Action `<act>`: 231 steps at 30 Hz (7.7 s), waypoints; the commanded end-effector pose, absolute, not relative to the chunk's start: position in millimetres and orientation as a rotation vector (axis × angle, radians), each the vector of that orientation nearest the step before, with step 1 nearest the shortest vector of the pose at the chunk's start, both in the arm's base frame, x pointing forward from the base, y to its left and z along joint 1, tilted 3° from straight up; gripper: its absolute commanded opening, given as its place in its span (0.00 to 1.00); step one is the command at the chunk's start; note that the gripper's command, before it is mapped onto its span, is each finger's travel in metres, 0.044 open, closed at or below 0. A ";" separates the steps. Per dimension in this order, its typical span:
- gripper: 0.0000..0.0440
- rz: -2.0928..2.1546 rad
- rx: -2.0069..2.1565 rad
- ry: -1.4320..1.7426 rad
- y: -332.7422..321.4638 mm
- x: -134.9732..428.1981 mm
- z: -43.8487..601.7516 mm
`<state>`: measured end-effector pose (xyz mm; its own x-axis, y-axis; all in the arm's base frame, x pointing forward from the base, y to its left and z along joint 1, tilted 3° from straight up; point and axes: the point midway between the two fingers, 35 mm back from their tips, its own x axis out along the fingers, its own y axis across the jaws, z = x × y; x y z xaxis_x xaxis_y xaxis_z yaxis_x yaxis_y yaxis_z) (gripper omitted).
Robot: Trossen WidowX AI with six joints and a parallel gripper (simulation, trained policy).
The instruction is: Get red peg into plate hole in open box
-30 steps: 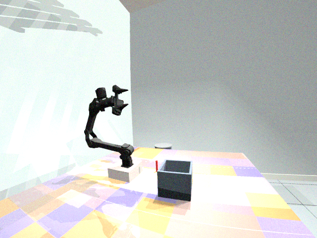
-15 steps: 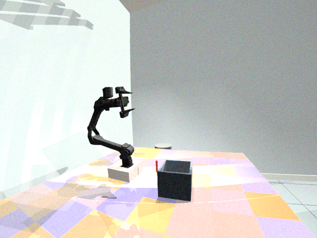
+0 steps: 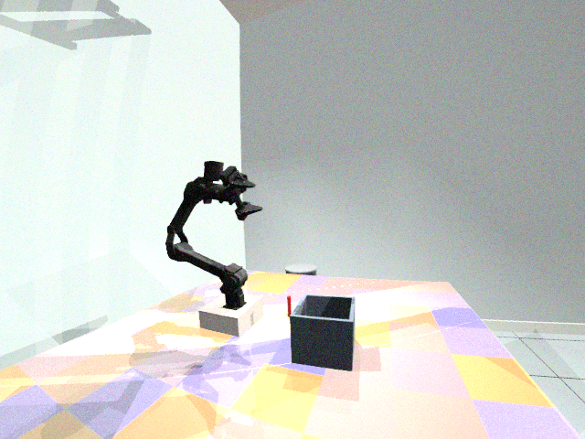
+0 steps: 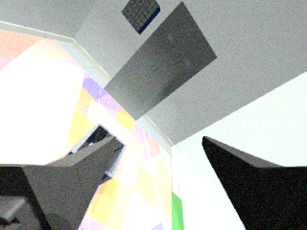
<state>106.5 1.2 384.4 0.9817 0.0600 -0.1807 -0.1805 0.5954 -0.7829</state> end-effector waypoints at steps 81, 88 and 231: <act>1.00 -0.720 0.927 1.529 126.3 146.6 126.9; 1.00 -0.854 0.927 1.537 128.7 141.0 105.4; 0.00 -0.883 1.107 1.129 28.6 298.1 139.3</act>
<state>296.4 33.6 141.9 0.2385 0.0010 -0.9711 0.9424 0.2411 0.2317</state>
